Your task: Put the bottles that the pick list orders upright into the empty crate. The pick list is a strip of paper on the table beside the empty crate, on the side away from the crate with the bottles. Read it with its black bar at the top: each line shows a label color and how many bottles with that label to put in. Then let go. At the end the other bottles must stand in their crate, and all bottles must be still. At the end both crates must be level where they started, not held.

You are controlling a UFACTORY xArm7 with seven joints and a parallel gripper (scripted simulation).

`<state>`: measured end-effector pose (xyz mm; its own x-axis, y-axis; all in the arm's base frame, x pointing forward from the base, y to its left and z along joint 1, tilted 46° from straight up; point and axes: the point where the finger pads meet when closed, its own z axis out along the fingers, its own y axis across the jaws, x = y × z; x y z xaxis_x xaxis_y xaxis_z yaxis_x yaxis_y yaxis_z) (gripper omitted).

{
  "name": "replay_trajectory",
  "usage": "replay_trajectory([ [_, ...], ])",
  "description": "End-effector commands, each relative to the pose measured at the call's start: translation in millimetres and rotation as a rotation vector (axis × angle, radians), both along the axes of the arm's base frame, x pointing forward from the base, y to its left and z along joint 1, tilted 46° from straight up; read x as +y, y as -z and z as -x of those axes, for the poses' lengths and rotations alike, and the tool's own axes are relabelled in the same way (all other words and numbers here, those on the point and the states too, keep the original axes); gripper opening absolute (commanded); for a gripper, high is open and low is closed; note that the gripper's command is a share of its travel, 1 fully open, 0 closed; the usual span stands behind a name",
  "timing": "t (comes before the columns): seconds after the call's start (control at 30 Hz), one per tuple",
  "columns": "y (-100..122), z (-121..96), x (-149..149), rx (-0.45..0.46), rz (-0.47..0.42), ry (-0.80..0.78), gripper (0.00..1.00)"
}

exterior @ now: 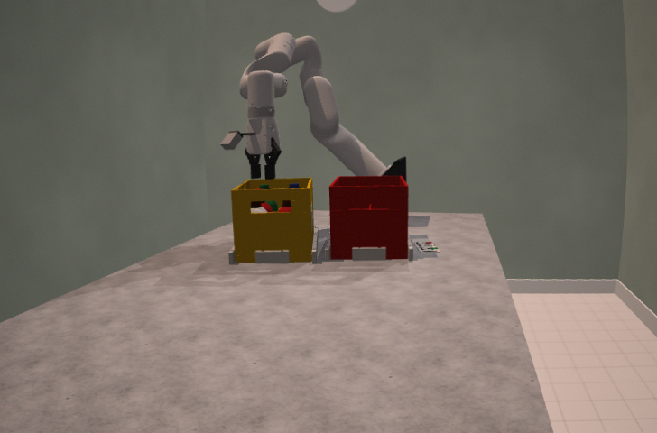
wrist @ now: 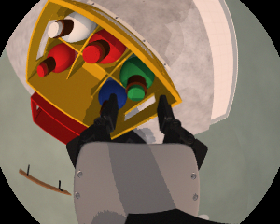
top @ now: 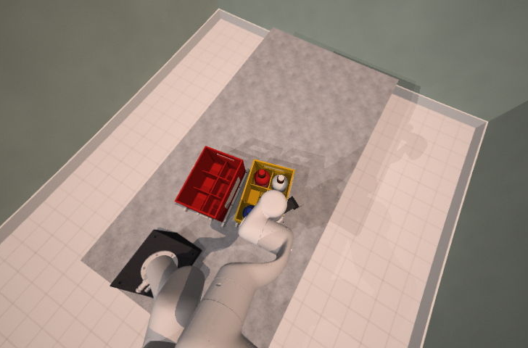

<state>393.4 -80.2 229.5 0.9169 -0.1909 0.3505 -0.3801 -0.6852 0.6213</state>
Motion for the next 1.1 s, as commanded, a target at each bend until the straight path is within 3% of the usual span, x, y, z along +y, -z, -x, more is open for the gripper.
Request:
replay_trajectory([
  [0.0,3.2,-1.9,-3.2,-0.002,0.001,-0.003,0.65],
  [1.07,29.0,-6.5,-29.0,-0.002,0.001,-0.003,0.65],
])
